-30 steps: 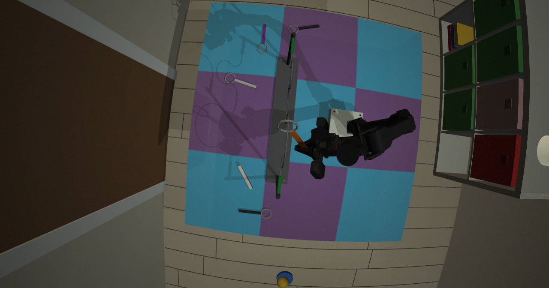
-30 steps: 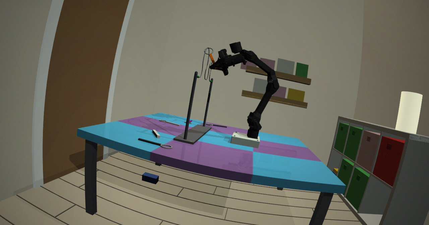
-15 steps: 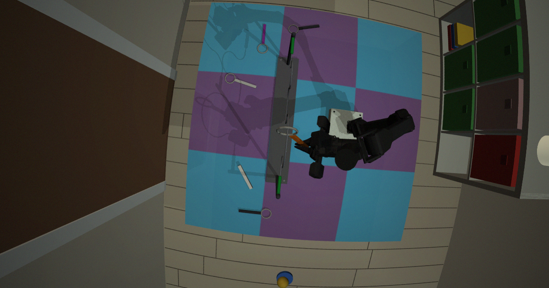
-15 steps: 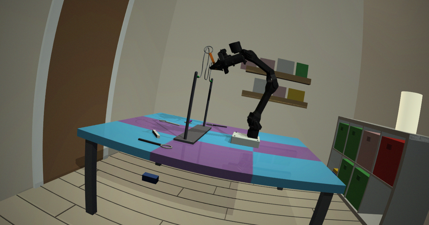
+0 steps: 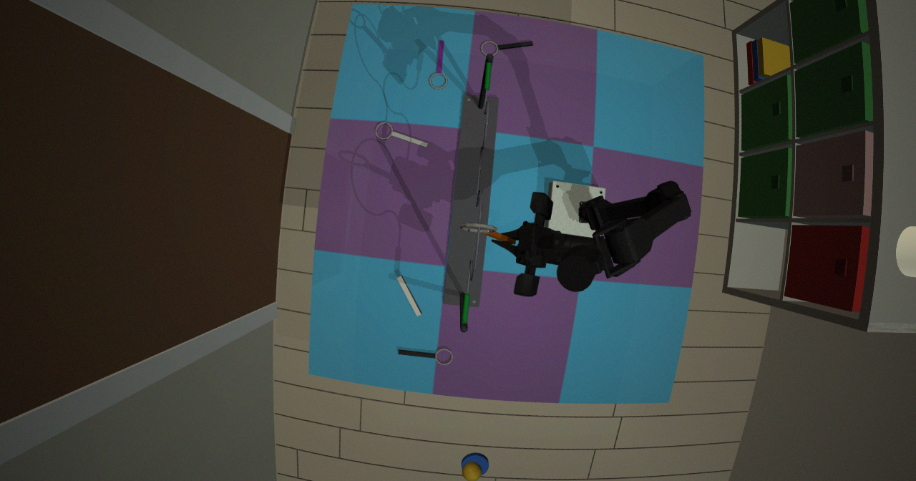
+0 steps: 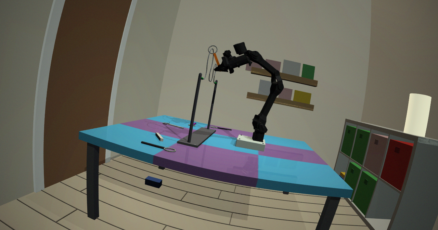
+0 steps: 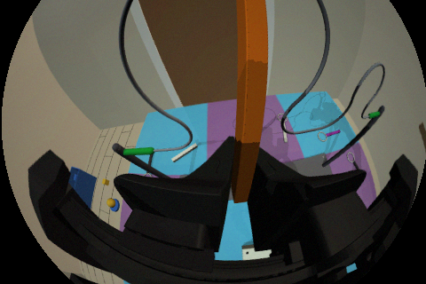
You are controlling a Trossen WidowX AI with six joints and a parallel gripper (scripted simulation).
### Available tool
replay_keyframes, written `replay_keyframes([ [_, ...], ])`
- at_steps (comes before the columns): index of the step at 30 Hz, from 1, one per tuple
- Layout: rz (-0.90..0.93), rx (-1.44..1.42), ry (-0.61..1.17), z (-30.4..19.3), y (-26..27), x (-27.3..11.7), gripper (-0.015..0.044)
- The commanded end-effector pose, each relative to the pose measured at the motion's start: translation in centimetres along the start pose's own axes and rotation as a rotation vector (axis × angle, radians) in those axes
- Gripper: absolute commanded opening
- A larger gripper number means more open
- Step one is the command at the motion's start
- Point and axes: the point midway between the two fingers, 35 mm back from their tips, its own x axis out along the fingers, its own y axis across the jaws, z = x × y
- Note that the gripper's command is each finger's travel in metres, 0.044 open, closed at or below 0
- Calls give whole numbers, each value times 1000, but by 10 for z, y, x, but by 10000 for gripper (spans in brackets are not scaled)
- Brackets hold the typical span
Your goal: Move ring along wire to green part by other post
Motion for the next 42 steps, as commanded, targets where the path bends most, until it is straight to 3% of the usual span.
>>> replay_keyframes([
  [1,-24,-41,-7,1,-2,0,-150],
  [42,-269,-485,-66,4,-17,0,-150],
])
